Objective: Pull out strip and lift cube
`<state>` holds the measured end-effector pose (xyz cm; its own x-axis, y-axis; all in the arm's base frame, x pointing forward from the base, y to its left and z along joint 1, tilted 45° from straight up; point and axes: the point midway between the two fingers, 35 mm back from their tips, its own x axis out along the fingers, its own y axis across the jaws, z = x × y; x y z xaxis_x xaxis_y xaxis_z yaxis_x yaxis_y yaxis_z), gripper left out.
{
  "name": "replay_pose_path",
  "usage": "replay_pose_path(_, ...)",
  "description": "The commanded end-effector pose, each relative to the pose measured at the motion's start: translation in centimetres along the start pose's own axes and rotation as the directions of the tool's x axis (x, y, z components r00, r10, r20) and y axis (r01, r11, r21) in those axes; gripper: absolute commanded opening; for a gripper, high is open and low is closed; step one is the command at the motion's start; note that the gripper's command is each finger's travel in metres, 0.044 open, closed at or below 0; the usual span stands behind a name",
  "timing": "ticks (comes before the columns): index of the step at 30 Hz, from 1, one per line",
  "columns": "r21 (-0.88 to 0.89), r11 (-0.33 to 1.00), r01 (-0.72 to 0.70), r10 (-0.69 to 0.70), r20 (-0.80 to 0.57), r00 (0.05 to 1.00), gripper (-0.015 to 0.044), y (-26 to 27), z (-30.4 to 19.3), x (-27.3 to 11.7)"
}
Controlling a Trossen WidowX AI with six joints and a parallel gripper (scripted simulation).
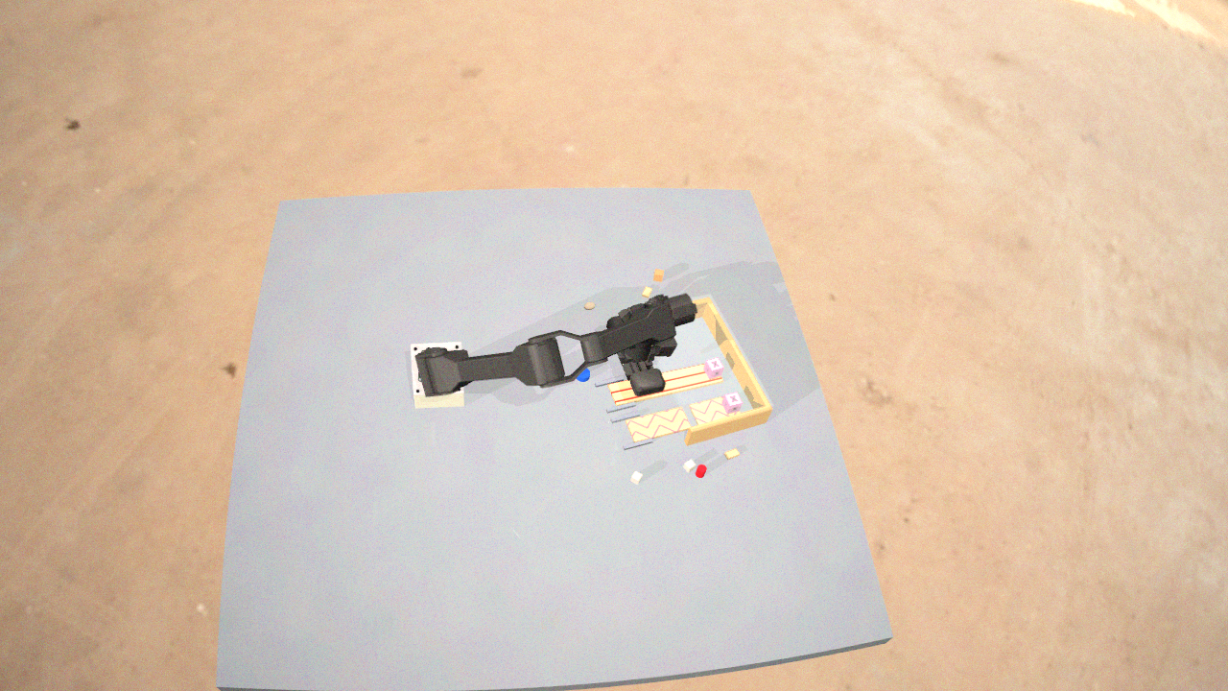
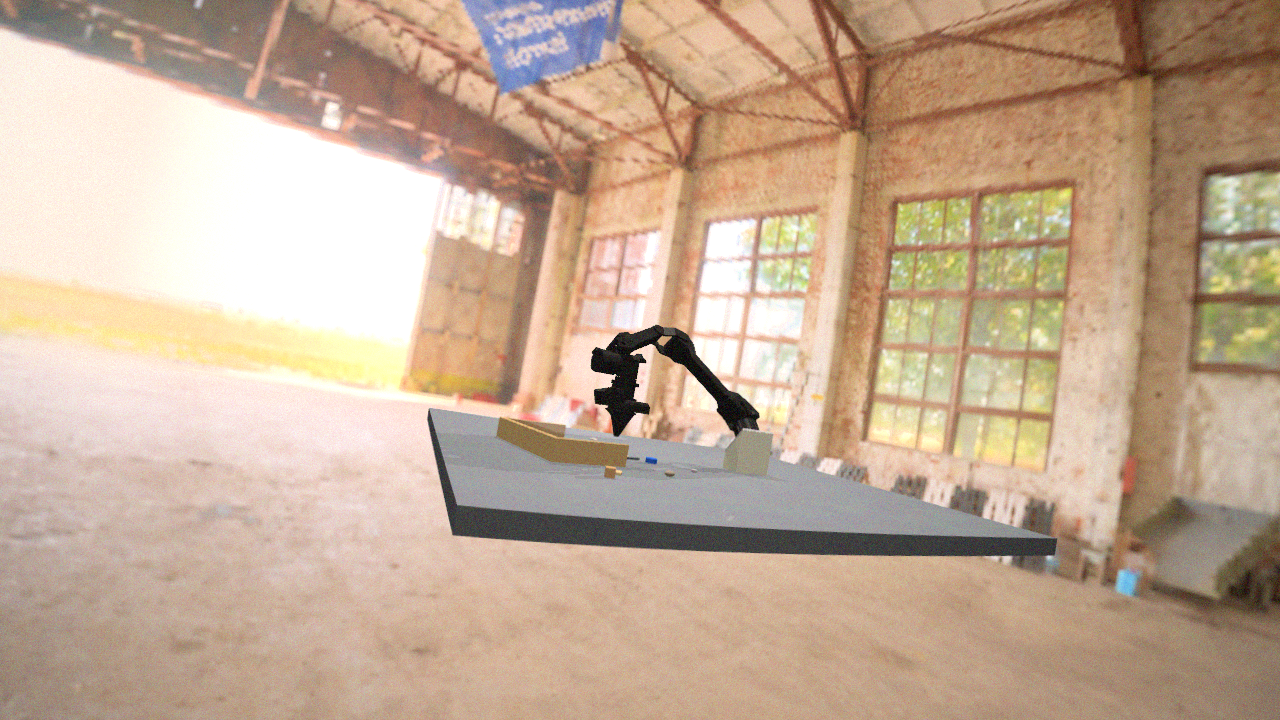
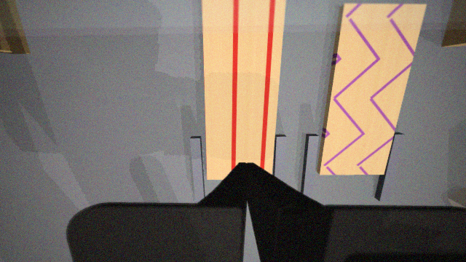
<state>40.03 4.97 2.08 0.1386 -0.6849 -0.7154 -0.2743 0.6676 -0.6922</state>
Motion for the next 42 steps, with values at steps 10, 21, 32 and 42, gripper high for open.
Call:
replay_pose_path(10,-0.011,1.000,0.003,-0.003,-0.004,1.000,0.0000,0.1,-0.2,2.3)
replay_pose_path(21,-0.011,1.000,0.005,-0.005,-0.004,1.000,0.0000,0.1,-0.5,4.1)
replay_pose_path(32,-0.011,1.000,0.005,-0.005,-0.004,1.000,0.0000,0.1,-0.6,4.5)
replay_pose_path(42,-0.011,1.000,0.005,-0.005,-0.004,1.000,0.0000,0.1,-0.6,4.6)
